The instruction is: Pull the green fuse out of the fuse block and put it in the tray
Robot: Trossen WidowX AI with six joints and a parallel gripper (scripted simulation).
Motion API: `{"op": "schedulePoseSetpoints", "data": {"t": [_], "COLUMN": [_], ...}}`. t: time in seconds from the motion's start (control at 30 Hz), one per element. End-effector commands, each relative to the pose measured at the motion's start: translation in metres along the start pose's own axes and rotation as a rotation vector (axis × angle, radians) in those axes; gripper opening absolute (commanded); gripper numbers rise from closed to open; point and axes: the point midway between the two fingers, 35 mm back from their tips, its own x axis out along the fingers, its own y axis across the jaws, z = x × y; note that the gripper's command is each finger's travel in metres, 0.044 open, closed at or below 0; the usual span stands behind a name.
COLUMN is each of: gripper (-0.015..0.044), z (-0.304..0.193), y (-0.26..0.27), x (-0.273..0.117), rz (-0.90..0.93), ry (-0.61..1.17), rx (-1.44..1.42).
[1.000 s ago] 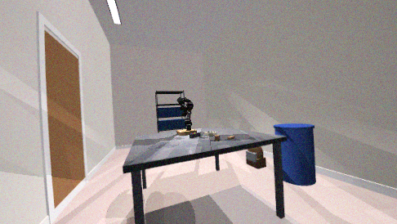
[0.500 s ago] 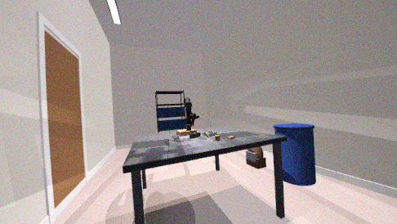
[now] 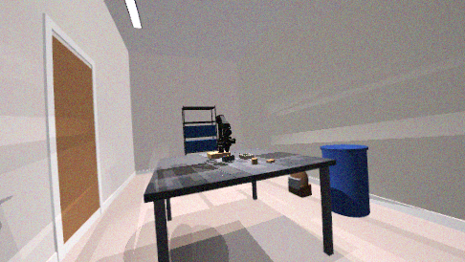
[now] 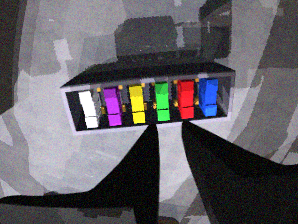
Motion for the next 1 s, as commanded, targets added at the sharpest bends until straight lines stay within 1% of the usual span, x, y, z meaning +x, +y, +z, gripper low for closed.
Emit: {"op": "schedulePoseSetpoints", "data": {"t": [0.0, 0.97], "gripper": [0.0069, 0.0069], "z": [0.001, 0.002], "y": [-0.001, -0.001], "x": [0.003, 0.031], "rz": [-0.005, -0.005], "ry": [0.005, 0.005], "rx": [-0.012, -0.012]}}
